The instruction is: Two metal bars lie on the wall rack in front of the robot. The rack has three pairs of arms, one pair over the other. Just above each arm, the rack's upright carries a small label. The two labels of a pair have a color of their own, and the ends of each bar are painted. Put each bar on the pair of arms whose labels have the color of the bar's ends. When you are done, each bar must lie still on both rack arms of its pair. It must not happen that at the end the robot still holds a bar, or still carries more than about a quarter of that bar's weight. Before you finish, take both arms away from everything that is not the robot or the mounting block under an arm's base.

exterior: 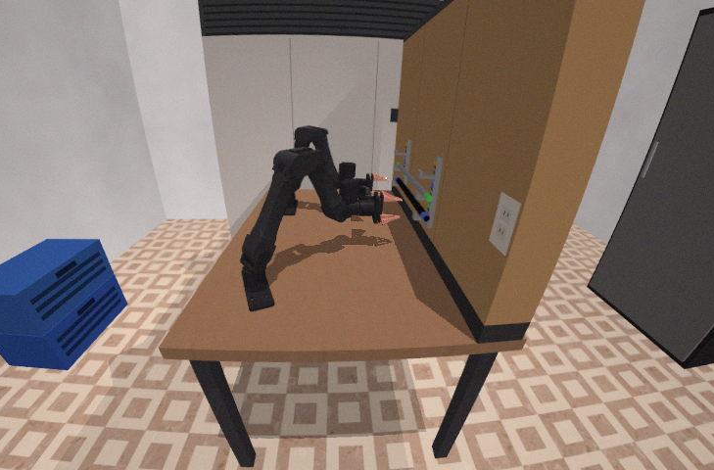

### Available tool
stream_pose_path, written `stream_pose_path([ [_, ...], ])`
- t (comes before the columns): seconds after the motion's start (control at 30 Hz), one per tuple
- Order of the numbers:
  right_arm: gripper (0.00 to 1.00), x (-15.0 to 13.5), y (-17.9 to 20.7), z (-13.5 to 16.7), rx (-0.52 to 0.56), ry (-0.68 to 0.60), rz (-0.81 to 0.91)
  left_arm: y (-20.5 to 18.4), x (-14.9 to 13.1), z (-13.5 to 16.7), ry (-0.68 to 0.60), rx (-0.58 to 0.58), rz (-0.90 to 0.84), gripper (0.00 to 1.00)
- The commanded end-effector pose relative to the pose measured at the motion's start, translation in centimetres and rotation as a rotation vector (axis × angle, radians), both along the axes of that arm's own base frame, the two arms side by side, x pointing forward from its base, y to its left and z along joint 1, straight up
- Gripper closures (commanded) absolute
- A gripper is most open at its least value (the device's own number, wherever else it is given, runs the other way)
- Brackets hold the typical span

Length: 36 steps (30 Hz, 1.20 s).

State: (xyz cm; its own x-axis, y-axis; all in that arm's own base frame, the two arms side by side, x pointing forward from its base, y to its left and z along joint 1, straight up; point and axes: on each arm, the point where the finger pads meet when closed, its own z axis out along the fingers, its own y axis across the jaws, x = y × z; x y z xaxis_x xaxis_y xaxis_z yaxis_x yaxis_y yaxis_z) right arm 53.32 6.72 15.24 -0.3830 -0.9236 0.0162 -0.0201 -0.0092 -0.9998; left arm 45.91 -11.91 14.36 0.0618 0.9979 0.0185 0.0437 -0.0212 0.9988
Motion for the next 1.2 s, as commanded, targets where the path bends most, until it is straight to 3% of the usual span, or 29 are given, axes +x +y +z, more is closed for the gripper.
stream_pose_path([
  [0.0,0.31,0.8,-0.5,0.4,0.009,-0.02,-0.004,0.2,0.9,1.3,-0.044,-0.021,0.001,0.3],
  [1.17,0.31,4.4,-2.0,0.4,0.009,-0.02,-0.004,0.0,4.9,1.3,-0.044,-0.021,0.001,0.3],
])
